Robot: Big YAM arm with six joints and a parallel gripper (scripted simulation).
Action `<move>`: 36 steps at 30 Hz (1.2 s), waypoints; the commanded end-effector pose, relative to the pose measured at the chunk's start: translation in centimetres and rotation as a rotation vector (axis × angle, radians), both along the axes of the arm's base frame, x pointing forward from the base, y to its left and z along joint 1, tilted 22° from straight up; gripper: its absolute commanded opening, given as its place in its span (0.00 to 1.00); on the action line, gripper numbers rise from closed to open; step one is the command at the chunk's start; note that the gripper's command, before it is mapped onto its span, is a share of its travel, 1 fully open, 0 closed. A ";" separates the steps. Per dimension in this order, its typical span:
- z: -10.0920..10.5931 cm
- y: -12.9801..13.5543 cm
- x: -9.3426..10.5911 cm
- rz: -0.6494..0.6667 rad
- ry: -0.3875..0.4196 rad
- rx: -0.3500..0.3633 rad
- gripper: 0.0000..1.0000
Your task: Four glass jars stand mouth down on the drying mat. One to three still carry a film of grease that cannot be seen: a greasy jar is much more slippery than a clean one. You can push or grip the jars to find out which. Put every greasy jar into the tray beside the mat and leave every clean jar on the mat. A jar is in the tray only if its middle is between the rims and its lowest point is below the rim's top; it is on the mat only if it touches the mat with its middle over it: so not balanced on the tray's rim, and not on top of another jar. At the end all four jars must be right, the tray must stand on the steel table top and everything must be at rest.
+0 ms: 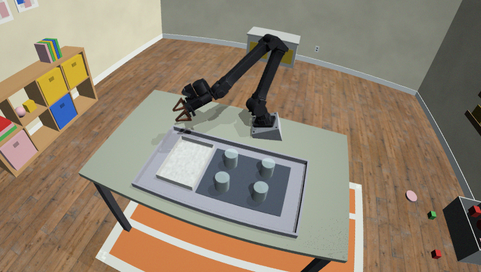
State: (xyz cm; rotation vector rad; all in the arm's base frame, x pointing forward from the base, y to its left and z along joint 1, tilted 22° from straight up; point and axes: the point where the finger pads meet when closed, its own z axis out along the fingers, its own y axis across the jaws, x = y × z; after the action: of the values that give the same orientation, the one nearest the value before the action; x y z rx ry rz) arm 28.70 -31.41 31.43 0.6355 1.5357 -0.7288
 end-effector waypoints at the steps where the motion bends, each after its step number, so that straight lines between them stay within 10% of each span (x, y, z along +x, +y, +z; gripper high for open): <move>1: 0.7 2.2 1.4 0.047 0.022 -0.025 1.00; 36: -3.4 20.0 8.7 0.419 0.162 -0.067 1.00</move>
State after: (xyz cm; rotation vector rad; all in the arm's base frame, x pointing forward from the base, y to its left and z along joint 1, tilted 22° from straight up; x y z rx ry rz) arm 37.08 -13.06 27.97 0.2442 1.7095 -0.5248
